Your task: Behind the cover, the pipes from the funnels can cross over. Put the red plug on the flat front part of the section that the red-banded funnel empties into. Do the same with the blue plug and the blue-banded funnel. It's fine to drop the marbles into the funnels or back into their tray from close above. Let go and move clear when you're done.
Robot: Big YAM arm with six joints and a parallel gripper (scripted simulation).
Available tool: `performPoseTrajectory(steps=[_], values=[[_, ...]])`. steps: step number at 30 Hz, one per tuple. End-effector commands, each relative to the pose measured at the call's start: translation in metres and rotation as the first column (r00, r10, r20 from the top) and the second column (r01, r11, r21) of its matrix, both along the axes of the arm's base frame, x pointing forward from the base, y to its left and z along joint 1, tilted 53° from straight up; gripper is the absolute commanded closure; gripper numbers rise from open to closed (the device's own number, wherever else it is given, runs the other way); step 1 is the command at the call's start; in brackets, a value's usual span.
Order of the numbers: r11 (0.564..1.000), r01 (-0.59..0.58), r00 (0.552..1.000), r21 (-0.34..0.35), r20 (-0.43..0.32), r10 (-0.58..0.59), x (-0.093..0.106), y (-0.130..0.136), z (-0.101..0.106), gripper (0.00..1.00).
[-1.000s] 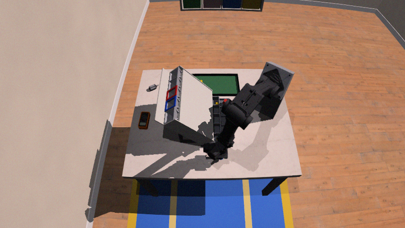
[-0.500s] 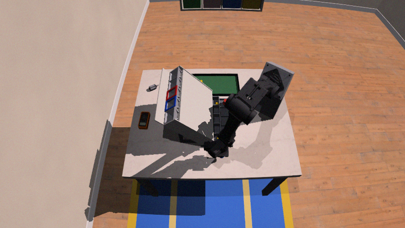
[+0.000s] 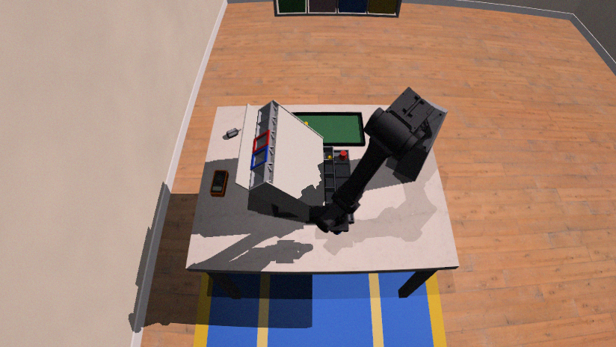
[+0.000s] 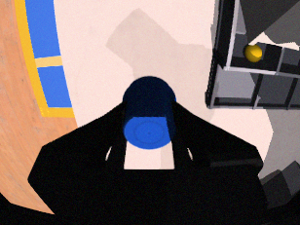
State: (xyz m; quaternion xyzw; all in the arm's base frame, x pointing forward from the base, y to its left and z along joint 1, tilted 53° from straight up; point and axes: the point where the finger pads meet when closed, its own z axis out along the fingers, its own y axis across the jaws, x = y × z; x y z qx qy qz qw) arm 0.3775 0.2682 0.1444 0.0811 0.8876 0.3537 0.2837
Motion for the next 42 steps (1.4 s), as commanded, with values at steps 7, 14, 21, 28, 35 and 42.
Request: performPoseTrajectory(steps=[7, 14, 21, 28, 35, 42], values=[[1.000, 0.011, 0.999, -0.023, -0.030, -0.012, -0.001, -0.012, -0.008, 1.00], [1.000, 0.012, 1.000, -0.008, -0.004, -0.012, 0.000, -0.011, 0.004, 1.00], [1.000, 0.012, 1.000, -0.008, -0.004, -0.012, 0.000, -0.011, 0.004, 1.00], [1.000, 0.012, 1.000, -0.008, -0.004, -0.012, 0.000, -0.011, 0.004, 1.00], [1.000, 0.000, 1.000, -0.005, -0.016, 0.000, -0.007, 0.000, -0.006, 1.00], [1.000, 0.001, 1.000, -0.007, -0.020, -0.001, -0.020, 0.015, -0.027, 1.00]])
